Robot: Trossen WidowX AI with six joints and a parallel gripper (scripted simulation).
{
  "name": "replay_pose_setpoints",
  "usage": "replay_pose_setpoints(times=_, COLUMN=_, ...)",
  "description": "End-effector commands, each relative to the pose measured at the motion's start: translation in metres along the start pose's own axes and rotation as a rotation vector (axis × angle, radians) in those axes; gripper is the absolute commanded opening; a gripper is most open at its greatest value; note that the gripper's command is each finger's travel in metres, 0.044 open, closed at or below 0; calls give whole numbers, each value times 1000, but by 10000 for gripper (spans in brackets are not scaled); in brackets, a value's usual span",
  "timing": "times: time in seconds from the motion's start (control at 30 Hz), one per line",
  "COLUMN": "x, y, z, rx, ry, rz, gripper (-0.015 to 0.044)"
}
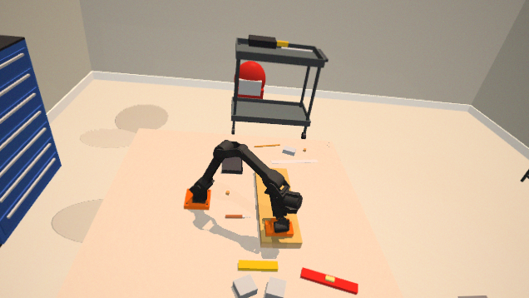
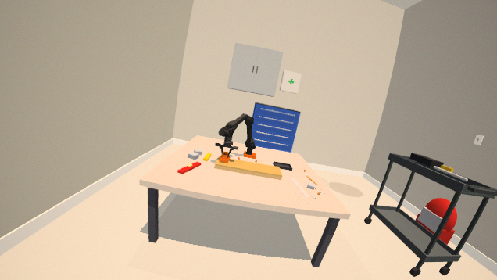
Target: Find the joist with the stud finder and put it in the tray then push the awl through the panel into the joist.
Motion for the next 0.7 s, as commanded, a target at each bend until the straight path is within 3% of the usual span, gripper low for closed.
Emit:
replay_pose_setpoints(times=0.0, x=-6, y=-2, z=0, rx=6, ry=4, rz=-3, gripper=0)
replay_pose_setpoints(times=0.67, x=-9, y=-12, z=49, rx=4, ry=8, rz=-3, gripper=0)
Point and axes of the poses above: the point midway between the two fingers, 35 mm back from their tips, its own x axis back along the fingers, its own z axis across the jaws, y = z × x, the point moved 3 cm from there along x, back along the fingers, and after that the axes turned 11 degrees about -x, right-handed, at the moved point
